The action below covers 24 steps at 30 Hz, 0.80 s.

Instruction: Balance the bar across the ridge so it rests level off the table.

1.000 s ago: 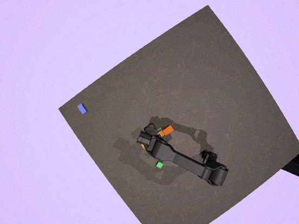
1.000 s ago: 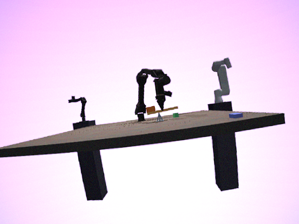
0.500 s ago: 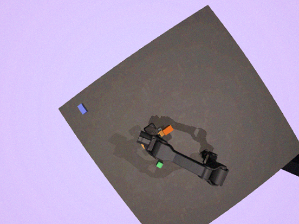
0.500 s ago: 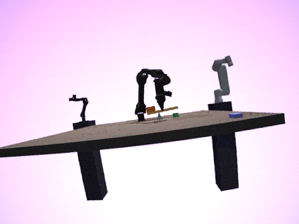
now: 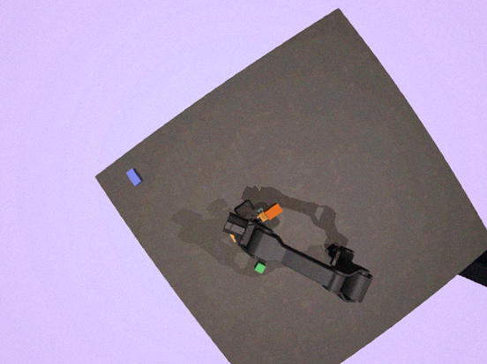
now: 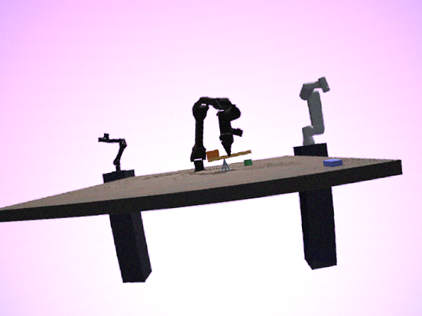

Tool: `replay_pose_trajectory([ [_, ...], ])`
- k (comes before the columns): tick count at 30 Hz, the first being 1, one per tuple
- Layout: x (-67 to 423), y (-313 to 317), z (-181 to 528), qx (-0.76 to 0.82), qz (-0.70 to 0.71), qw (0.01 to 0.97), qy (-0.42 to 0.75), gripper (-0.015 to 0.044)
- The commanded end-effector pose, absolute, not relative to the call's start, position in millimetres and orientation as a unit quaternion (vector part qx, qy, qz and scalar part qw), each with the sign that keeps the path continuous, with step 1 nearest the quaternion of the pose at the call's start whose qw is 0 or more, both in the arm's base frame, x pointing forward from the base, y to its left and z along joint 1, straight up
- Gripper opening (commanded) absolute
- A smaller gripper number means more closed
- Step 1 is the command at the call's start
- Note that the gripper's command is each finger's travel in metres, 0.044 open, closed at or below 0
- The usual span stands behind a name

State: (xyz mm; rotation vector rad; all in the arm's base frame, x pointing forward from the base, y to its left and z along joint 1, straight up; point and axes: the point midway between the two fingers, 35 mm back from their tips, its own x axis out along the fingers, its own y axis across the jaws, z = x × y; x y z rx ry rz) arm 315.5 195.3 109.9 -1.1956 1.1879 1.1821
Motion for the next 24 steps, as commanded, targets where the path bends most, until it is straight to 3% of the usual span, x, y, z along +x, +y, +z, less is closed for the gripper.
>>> replay_pose_trajectory([
  [1,315.4,195.5,108.1,-0.496,0.492,0.517,0.495,0.0],
  [24,315.3,195.6,106.2,-0.496,0.492,0.517,0.495,0.0],
])
